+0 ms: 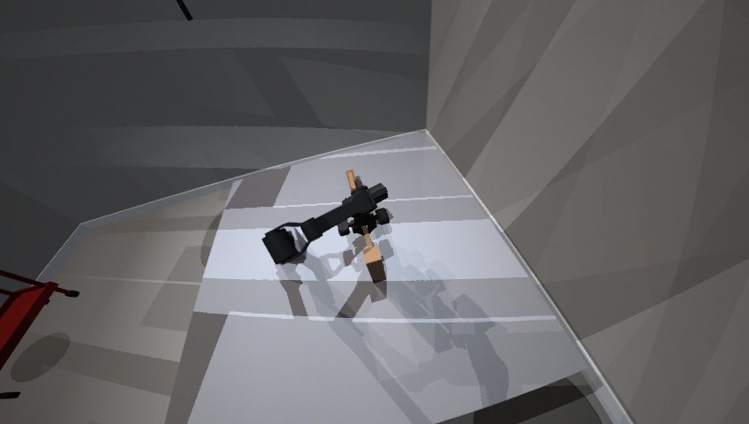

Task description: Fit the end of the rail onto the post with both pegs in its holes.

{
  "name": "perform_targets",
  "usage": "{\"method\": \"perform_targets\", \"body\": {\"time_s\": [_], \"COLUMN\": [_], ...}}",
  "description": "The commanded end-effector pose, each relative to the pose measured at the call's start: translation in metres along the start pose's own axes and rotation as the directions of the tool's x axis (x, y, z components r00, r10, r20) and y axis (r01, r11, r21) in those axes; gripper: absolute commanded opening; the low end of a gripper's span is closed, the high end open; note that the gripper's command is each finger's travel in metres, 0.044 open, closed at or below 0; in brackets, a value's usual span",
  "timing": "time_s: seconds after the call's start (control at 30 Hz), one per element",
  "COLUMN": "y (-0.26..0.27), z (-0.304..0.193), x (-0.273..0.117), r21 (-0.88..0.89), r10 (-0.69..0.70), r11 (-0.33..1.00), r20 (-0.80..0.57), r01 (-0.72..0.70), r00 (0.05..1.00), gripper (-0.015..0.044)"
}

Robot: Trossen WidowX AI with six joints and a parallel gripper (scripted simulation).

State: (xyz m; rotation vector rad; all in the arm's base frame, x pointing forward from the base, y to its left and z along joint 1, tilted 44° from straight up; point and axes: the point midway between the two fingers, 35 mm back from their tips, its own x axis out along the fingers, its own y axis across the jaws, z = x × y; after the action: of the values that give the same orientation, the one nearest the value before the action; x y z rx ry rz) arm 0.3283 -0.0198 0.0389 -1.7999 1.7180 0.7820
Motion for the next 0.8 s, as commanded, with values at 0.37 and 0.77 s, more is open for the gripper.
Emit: {"method": "perform_targets", "body": {"time_s": [0.37,0.77], "y": [-0.0005,-0.0005], "z": [-0.0059,-0.0094], "x": [-0.0009,-0.0022], "r21": [-0.001,-0.001], "r10": [-0.005,-0.005], "r11": [1.0,1.0], "r20": [-0.003,-0.003], "r01": [0.005,0.005], "r00": [1.0,1.0], "gripper": [0.0,0.0]}}
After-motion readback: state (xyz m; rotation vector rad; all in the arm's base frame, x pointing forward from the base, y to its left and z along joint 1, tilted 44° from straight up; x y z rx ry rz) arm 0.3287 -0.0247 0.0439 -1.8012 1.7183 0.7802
